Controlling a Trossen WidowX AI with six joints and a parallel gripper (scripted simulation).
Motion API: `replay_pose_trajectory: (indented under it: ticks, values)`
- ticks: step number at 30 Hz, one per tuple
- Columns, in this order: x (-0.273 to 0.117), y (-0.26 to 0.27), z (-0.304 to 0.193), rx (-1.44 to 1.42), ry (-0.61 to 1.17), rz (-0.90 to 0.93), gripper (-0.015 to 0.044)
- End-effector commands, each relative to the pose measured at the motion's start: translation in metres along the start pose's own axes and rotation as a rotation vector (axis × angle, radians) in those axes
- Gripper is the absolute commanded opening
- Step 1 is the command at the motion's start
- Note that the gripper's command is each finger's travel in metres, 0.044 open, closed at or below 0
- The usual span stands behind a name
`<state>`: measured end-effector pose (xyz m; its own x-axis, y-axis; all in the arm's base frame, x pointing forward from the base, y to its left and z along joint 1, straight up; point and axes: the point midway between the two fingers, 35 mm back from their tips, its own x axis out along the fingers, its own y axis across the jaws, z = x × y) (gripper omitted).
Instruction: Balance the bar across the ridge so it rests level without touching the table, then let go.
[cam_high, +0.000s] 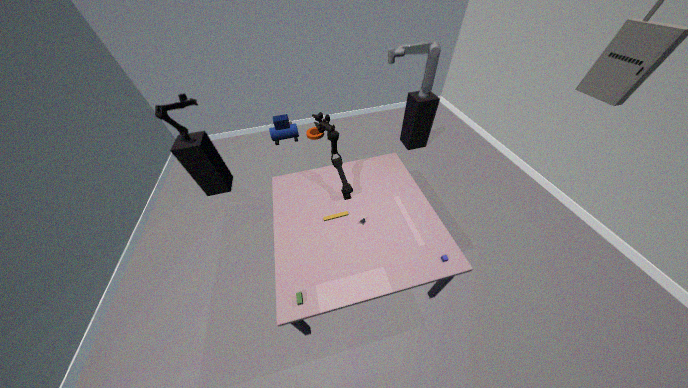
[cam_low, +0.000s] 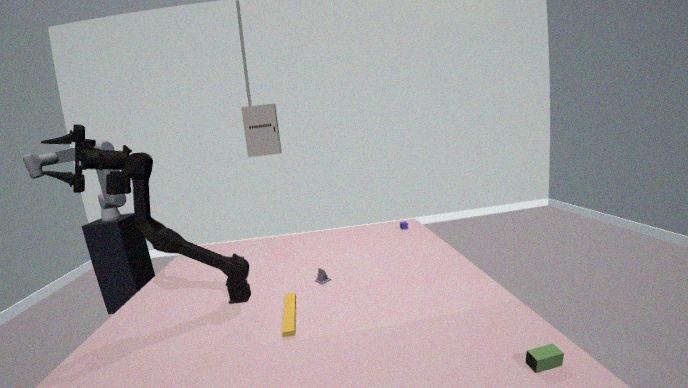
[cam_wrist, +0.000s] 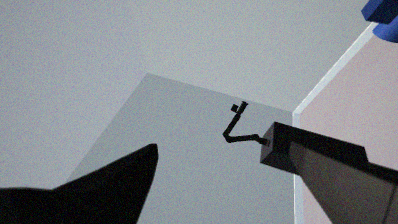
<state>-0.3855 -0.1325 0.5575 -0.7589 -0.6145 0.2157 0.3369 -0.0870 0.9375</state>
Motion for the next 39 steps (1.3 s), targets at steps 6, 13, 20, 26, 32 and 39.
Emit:
replay_pose_trajectory:
  ticks: [6,13,20,26,32,39]
  values:
    - [-0.03,0.056,0.01,0.016,-0.075,0.179,0.0315]
    - [-0.088,0.135,0.008,0.041,-0.124,0.456,0.0315]
    - [-0.155,0.197,-0.016,0.056,-0.094,0.712,0.0315]
    - [-0.224,0.245,-0.05,0.022,-0.04,0.953,0.0315]
    - [-0.294,0.276,-0.1,-0.029,0.075,1.174,0.0315]
    - [-0.371,0.288,-0.17,-0.106,0.285,1.385,0.0315]
